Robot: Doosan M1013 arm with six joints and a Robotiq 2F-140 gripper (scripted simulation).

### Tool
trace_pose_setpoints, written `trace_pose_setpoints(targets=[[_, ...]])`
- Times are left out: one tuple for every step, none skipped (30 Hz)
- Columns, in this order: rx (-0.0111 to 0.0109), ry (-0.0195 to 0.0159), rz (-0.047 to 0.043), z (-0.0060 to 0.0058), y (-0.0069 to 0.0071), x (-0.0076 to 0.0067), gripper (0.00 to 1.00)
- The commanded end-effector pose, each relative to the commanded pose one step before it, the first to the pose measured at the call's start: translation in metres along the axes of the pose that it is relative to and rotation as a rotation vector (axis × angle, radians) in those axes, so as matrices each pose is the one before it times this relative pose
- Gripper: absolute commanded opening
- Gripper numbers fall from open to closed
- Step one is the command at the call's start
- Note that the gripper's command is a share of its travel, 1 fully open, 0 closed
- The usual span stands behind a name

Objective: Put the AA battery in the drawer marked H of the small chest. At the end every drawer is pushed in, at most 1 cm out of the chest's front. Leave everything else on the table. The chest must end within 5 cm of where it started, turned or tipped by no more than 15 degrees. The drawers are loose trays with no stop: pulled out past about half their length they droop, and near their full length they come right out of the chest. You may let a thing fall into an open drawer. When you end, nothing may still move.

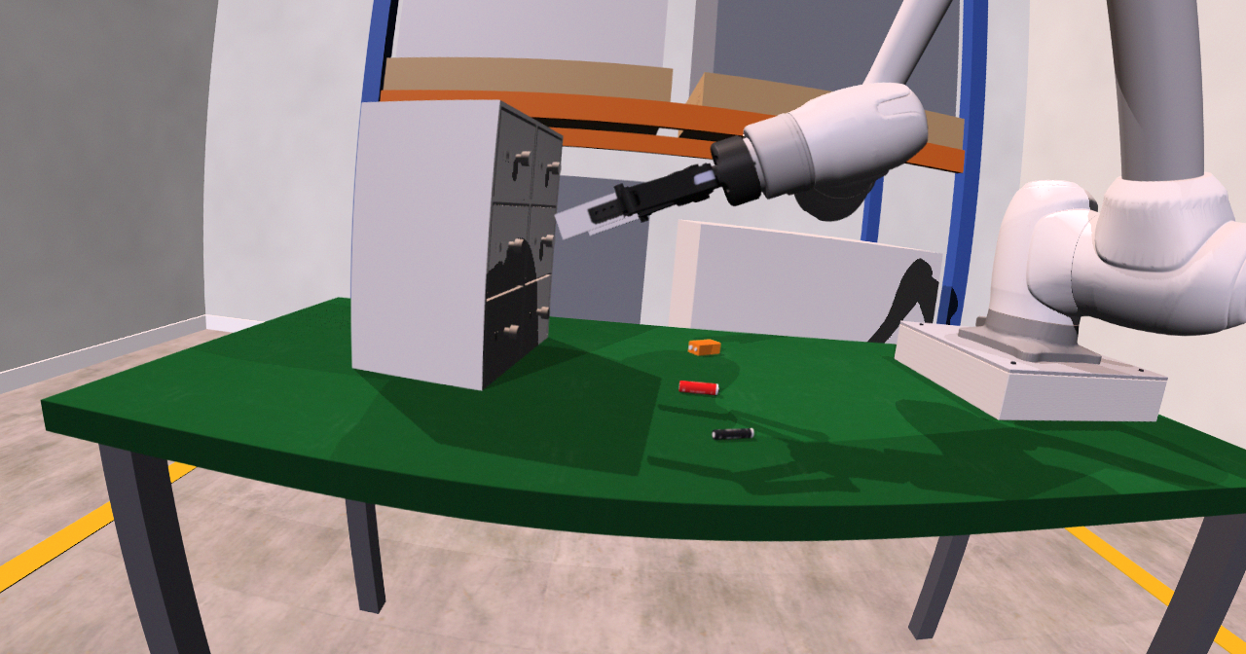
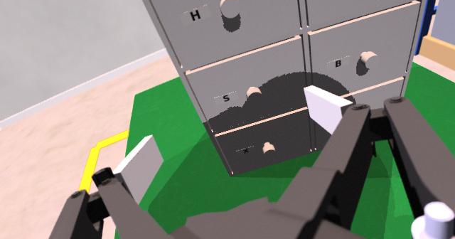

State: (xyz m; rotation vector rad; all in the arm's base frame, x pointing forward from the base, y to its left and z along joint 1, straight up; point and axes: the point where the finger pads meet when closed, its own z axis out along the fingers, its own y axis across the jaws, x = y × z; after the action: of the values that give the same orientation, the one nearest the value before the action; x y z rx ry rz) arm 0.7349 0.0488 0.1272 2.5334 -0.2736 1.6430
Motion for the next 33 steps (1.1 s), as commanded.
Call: trace_pose_setpoints(targets=[[-0.00878, -0.08425, -0.00228, -0.0064, 0.00127, 0.00271, 1.0], [0.00052, -0.02199, 0.00009, -0.00226, -0.00015, 0.00061, 1.0], [-0.00112, -0.01949, -0.00024, -0.0018, 0.00034, 0.00041, 1.0], [0.00129, -0.0196, 0.00024, -0.0021, -0.00039, 0.00053, 1.0], [-0.0011, -0.01645, -0.00021, -0.00156, 0.00034, 0.00026, 1.0], [-0.00069, -0.01554, -0.00013, -0.00149, 0.00022, 0.00023, 1.0], [0.00124, -0.01546, 0.00019, -0.00168, -0.00038, 0.00036, 1.0], [-0.00013, -0.01366, -0.00003, -0.00139, 0.00005, 0.00021, 1.0], [-0.00148, -0.01228, -0.00022, -0.00111, 0.00046, 0.00004, 1.0], [-0.00005, -0.01218, -0.00002, -0.00122, 0.00002, 0.00014, 1.0], [0.00141, -0.01196, 0.00017, -0.00134, -0.00043, 0.00026, 1.0], [0.00049, -0.01092, 0.00006, -0.00117, -0.00015, 0.00019, 1.0], [0.0, 0.0, 0.0, 0.0, 0.0, 0.0, 1.0], [0.0, 0.0, 0.0, 0.0, 0.0, 0.0, 1.0], [-0.00175, -0.00985, -0.0002, -0.00087, 0.00055, -0.00005, 1.0], [-0.00072, -0.00978, -0.00009, -0.00094, 0.00023, 0.00001, 1.0], [0.00033, -0.00963, 0.00002, -0.001, -0.0001, 0.00008, 1.0], [0.00138, -0.00939, 0.00012, -0.00107, -0.00043, 0.00018, 1.0], [0.00131, -0.00893, 0.00012, -0.00104, -0.00041, 0.00022, 1.0], [-0.0018, -0.00831, -0.0001, -0.00074, 0.00056, -0.00003, 1.0], [-0.00102, -0.00833, -0.00006, -0.00078, 0.00032, -0.00002, 1.0], [-0.00025, -0.0083, -0.00002, -0.00083, 0.00008, 0.0, 1.0], [0.00053, -0.00822, 0.00001, -0.00087, -0.00016, 0.00003, 1.0], [0.0013, -0.00808, 0.00004, -0.00091, -0.0004, 0.00007, 1.0], [0.00143, -0.00788, 0.00006, -0.00092, -0.00045, 0.00013, 1.0], [-0.00173, -0.0078, 0.00004, -0.00074, 0.00054, 0.0001, 1.0], [-0.00104, -0.00797, 0.00002, -0.00077, 0.00033, 0.00003, 1.0], [-0.00033, -0.0081, 0.0, -0.00081, 0.00011, -0.00002, 1.0], [0.00038, -0.00818, -0.00003, -0.00084, -0.00012, -0.00005, 1.0], [0.0, 0.0, 0.0, 0.0, 0.0, 0.0, 1.0], [0.0, 0.0, 0.0, 0.0, 0.0, 0.0, 1.0], [0.0011, -0.00821, -0.00005, -0.00088, -0.00034, -0.00008, 1.0], [0.00181, -0.0082, -0.00009, -0.00091, -0.00057, -0.00009, 1.0]])
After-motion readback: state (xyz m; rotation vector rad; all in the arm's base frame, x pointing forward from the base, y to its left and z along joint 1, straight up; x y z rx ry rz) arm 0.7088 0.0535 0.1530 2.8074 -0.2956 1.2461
